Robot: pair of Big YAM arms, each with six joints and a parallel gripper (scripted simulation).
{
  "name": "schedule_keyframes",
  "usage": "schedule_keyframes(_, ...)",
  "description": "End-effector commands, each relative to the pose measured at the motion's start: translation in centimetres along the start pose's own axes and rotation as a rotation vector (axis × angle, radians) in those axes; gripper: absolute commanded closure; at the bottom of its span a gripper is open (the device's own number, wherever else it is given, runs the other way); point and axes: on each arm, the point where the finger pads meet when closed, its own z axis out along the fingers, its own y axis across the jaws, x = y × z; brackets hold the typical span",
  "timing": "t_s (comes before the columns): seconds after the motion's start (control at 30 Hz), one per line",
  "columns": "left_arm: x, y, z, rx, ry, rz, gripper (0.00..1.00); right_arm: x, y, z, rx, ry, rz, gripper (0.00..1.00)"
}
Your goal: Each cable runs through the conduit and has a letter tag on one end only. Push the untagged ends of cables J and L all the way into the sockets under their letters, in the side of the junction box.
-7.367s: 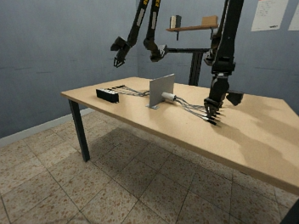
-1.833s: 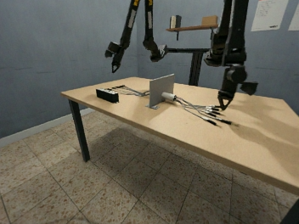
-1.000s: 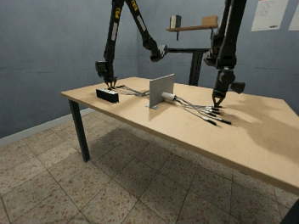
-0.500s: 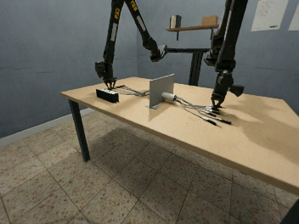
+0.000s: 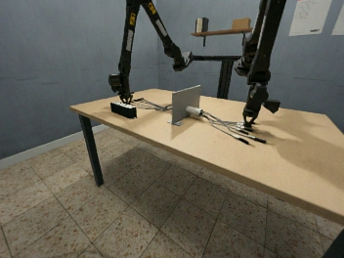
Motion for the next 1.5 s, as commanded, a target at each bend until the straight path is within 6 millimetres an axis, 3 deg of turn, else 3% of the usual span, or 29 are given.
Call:
schedule_keyframes(0.0,0.1,0.0,0.0,0.001,0.000,-0.001,0.82,-0.9,1.7,-0.5,-0.032,-0.021,0.003,0.74)
schedule_keyframes(0.13,0.1,0.0,0.0,0.001,0.000,-0.001,0.88,-0.5,1.1,-0.4,-0.023,-0.015,0.005,0.82)
schedule_keyframes(0.3,0.0,-0.1,0.0,0.001,0.000,-0.001,0.95,-0.8,1.6,-1.2,-0.045,-0.029,0.001,0.86)
schedule_keyframes(0.33,0.0,-0.1,0.0,0.001,0.000,-0.001,1.00,-0.8,1.6,-1.2,-0.045,-0.029,0.001,0.88)
schedule_keyframes(0.37,0.0,-0.1,0.0,0.001,0.000,-0.001,0.95,-0.8,1.6,-1.2,-0.045,-0.029,0.001,0.89)
schedule_keyframes(0.57,0.0,-0.1,0.0,0.001,0.000,-0.001,0.95,-0.5,1.2,-1.1,-0.037,-0.025,0.002,0.95)
schedule_keyframes(0.6,0.0,-0.1,0.0,0.001,0.000,-0.001,0.95,-0.6,1.3,-1.1,-0.038,-0.025,0.002,1.00)
schedule_keyframes(0.63,0.0,-0.1,0.0,0.001,0.000,-0.001,0.95,-0.4,0.9,-1.1,-0.038,-0.025,0.002,0.94)
schedule_keyframes(0.7,0.0,-0.1,0.0,0.001,0.000,-0.001,0.95,-0.3,0.4,-1.4,-0.019,-0.016,0.001,0.94)
schedule_keyframes(0.93,0.0,-0.1,0.0,0.001,0.000,-0.001,0.95,-0.6,0.2,-6.5,-0.019,-0.019,-0.003,0.94)
schedule_keyframes(1.0,0.0,-0.1,0.0,0.001,0.000,-0.001,0.95,-0.6,0.2,-6.5,-0.019,-0.019,-0.003,0.94)
schedule_keyframes(1.2,0.0,-0.1,0.0,0.001,0.000,-0.001,0.95,-0.5,0.3,-11.0,-0.019,-0.020,-0.003,0.94)
schedule_keyframes(1.37,0.0,-0.1,0.0,0.001,0.000,-0.001,0.95,3.1,0.9,-8.3,-0.014,0.012,0.059,0.94)
schedule_keyframes(1.47,0.0,-0.1,0.0,0.001,0.000,-0.001,0.95,6.9,1.9,-6.6,-0.013,0.014,0.065,0.94)
